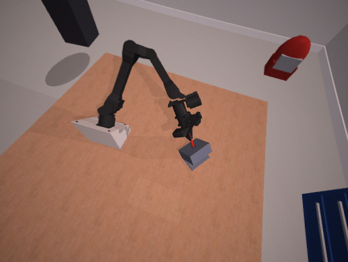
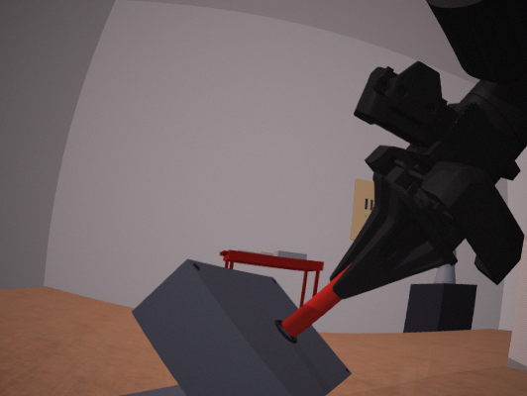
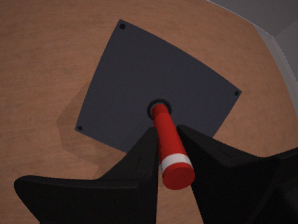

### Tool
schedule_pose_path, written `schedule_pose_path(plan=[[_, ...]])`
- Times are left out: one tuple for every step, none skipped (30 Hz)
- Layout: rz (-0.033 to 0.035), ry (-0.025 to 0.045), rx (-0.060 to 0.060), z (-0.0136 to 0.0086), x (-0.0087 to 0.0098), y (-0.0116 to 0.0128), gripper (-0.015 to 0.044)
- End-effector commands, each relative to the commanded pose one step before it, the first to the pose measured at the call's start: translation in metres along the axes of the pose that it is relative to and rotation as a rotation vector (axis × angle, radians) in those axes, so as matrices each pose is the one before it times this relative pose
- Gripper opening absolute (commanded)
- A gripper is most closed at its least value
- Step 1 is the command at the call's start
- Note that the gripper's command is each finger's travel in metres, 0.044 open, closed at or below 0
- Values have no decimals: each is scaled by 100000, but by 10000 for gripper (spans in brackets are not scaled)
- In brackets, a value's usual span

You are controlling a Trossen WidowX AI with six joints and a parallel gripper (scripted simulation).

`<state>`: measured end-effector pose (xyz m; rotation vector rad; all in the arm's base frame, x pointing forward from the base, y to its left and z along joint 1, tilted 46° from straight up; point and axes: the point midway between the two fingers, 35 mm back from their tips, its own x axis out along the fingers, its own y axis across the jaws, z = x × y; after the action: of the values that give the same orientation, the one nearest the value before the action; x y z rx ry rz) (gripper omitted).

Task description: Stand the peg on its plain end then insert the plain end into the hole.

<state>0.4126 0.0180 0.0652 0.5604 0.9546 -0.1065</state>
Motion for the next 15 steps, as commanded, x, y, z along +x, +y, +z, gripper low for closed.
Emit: schedule_pose_path(plan=[[234,-523,-21,183,205,94,0],[1,-1,0,0,64,-2,0],[1,-1,0,1,73,-2,0],[1,-1,0,0,64,-2,0],[1,-1,0,0,73,-3,0],[1,-1,0,0,64,-3,0],[1,-1,0,0,73,-3,0],[1,-1,0,0,64,-3,0],[1,-1,0,0,73,-4,0],[1,-1,0,-1,64,-4,0],[1,-1,0,-1,73,-4,0],[1,-1,0,-1,64,-4,0],[1,-1,0,-1,73,-4,0],[1,-1,0,-1,64,-4,0],[1,-1,0,0,73,-4,0]])
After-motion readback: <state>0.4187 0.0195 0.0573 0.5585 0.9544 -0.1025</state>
